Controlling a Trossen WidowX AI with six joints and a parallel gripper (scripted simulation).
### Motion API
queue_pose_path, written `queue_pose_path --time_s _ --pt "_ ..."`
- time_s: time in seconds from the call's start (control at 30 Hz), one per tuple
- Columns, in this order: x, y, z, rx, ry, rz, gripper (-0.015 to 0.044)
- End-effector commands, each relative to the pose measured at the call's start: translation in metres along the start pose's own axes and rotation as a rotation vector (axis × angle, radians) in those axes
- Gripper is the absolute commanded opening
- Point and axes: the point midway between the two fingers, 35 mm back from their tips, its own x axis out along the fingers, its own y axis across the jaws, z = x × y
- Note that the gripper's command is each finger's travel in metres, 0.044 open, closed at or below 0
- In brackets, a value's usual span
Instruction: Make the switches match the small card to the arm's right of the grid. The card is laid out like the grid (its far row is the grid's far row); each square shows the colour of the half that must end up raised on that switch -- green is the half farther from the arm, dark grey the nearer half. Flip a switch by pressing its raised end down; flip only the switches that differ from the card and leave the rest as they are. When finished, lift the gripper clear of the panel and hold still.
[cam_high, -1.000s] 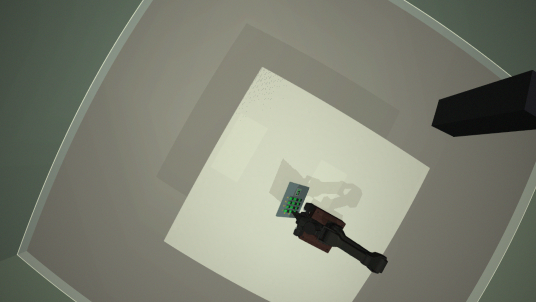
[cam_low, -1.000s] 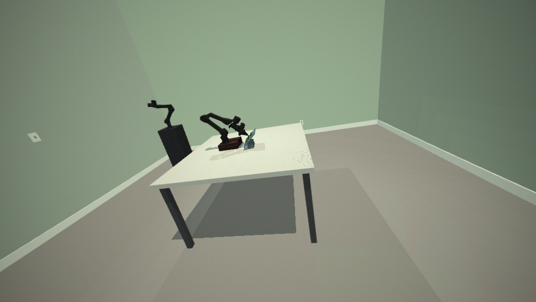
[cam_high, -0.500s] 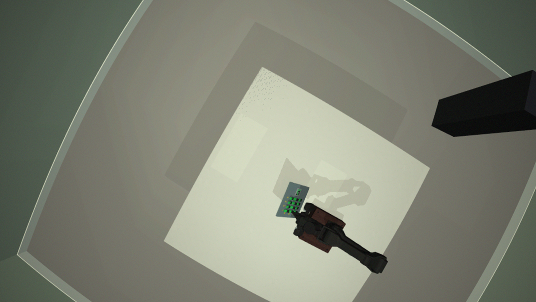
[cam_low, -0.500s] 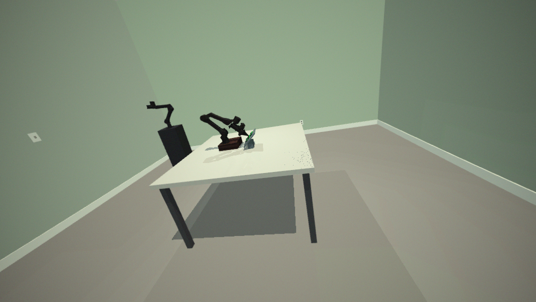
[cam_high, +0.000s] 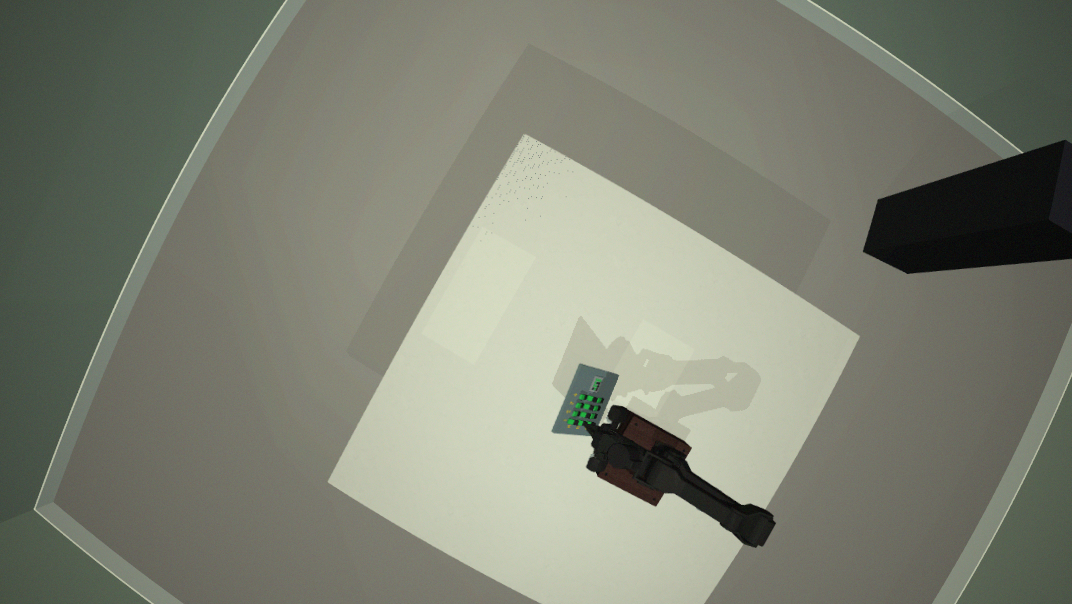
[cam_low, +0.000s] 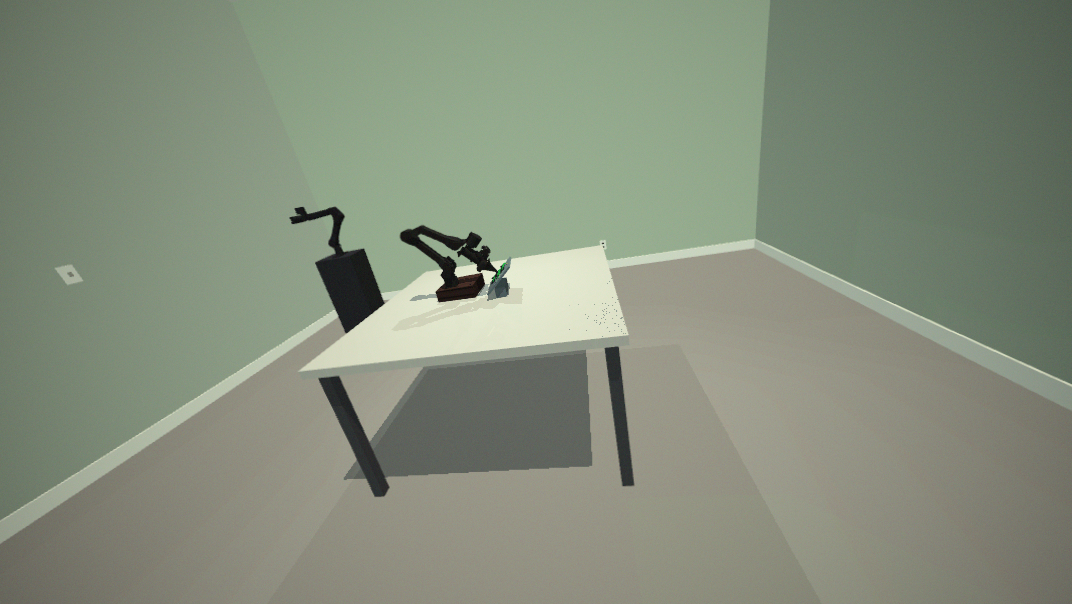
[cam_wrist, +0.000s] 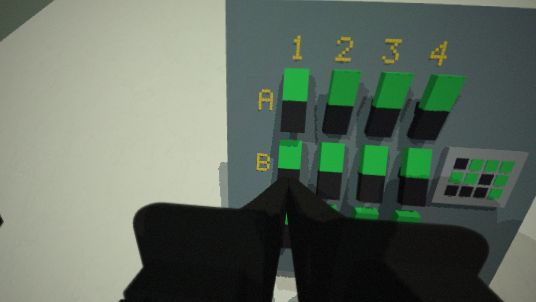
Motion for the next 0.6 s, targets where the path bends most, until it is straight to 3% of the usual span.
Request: queue_pose_path --time_s 0.0,0.57 --pt "0.0010 -0.0003 -0.0014 0.007 0.003 -0.002 0.0000" --pt "0.0033 -0.0003 -0.0015 0.007 0.003 -0.002 0.0000"
